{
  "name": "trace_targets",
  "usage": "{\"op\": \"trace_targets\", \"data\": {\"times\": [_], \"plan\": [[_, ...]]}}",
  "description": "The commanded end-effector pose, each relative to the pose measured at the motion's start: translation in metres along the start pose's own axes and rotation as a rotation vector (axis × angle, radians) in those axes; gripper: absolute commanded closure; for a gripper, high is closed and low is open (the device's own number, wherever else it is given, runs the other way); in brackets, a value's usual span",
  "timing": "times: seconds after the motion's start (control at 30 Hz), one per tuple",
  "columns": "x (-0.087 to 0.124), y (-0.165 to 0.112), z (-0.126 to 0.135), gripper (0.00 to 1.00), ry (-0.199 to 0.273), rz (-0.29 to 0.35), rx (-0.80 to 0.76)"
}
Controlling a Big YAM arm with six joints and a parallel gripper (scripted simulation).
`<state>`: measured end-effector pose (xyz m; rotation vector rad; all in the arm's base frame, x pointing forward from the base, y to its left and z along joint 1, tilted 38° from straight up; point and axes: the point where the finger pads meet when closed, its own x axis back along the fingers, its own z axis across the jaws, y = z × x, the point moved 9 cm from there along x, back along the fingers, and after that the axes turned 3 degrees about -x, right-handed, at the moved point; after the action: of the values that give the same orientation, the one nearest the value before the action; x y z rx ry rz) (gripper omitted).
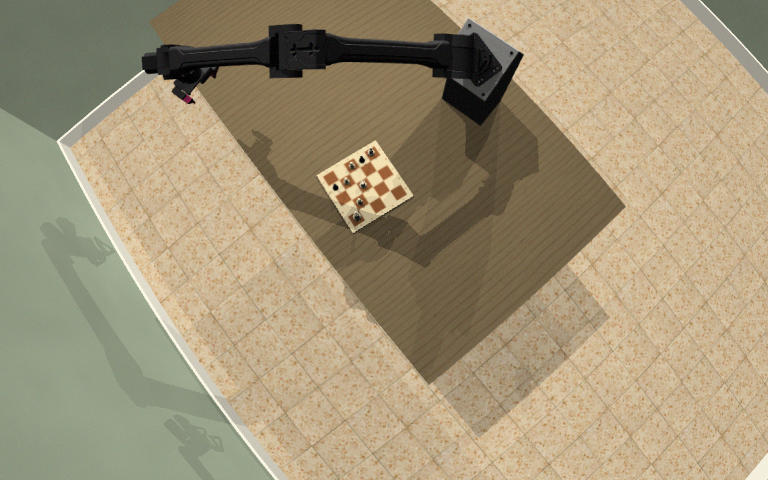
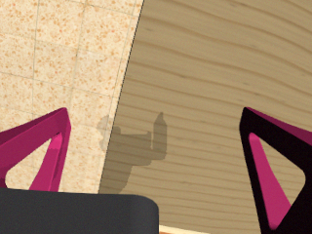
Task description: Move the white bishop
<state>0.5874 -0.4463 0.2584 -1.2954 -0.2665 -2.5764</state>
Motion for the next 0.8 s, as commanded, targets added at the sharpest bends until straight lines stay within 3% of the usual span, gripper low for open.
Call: {"op": "trace_targets", "data": {"times": [0.0, 0.53, 0.57, 0.77], "plan": [[0.009, 0.002, 0.002, 0.0, 0.007, -0.013, 0.002], [0.009, 0.002, 0.002, 0.0, 0.007, -0.013, 0.002], [0.025, 0.007, 0.01, 0.0, 0.025, -0.043, 0.014], [0.024, -0.012, 0.024, 0.0, 0.03, -0.04, 0.073]]}}
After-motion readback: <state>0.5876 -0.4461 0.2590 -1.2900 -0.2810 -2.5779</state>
